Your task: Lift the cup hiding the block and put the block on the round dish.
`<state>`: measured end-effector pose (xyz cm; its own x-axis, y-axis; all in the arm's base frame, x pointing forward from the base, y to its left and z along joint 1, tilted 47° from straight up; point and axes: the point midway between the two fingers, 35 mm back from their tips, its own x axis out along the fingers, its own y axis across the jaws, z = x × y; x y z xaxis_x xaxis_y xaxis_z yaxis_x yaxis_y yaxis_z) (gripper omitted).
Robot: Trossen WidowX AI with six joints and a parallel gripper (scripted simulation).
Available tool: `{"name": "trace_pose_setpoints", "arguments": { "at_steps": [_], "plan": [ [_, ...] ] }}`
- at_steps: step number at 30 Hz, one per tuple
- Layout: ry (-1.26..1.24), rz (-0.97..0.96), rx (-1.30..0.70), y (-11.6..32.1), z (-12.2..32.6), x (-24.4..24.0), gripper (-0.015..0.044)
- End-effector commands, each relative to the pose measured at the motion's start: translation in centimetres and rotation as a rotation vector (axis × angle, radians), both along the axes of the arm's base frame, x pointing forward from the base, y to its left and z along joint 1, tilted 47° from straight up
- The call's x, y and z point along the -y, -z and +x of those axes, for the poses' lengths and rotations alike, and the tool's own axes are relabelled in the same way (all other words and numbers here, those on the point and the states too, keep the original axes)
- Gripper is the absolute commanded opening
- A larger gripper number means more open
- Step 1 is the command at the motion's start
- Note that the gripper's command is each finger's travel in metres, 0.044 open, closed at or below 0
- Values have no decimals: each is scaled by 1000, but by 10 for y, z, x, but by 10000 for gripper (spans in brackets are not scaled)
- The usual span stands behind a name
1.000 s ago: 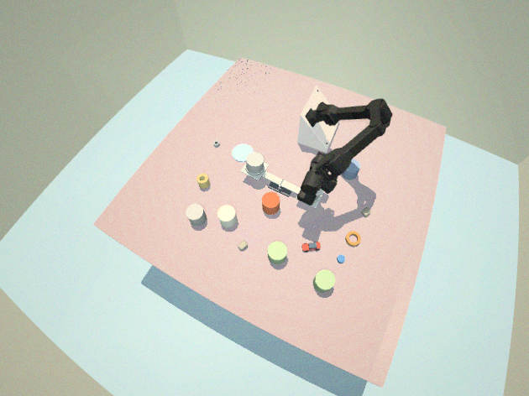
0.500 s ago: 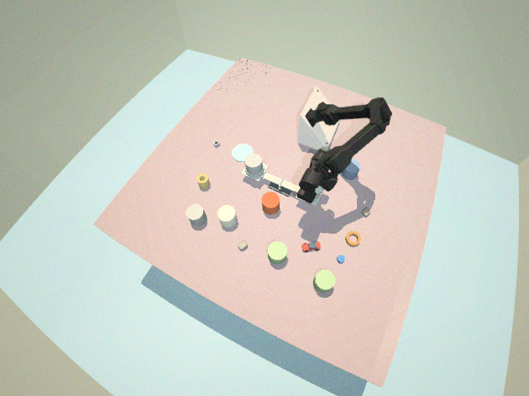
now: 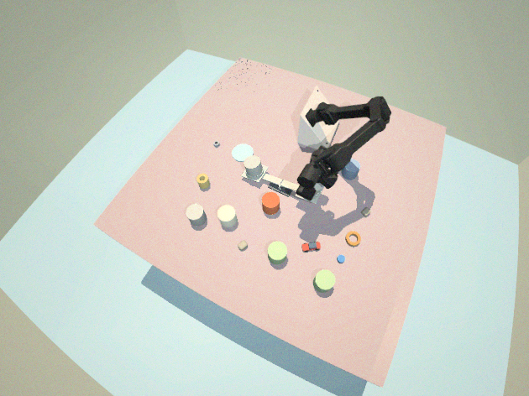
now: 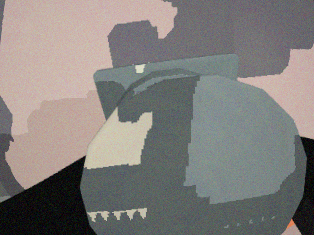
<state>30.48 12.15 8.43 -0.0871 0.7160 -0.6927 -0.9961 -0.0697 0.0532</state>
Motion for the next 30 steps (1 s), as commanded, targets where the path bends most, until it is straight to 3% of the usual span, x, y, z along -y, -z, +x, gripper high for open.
{"name": "trace_pose_setpoints", "arguments": {
  "at_steps": [1,30],
  "plan": [
    [4,9,21,-8,5,5,0],
    [3,11,19,-34,6,32,0]
  ]
}}
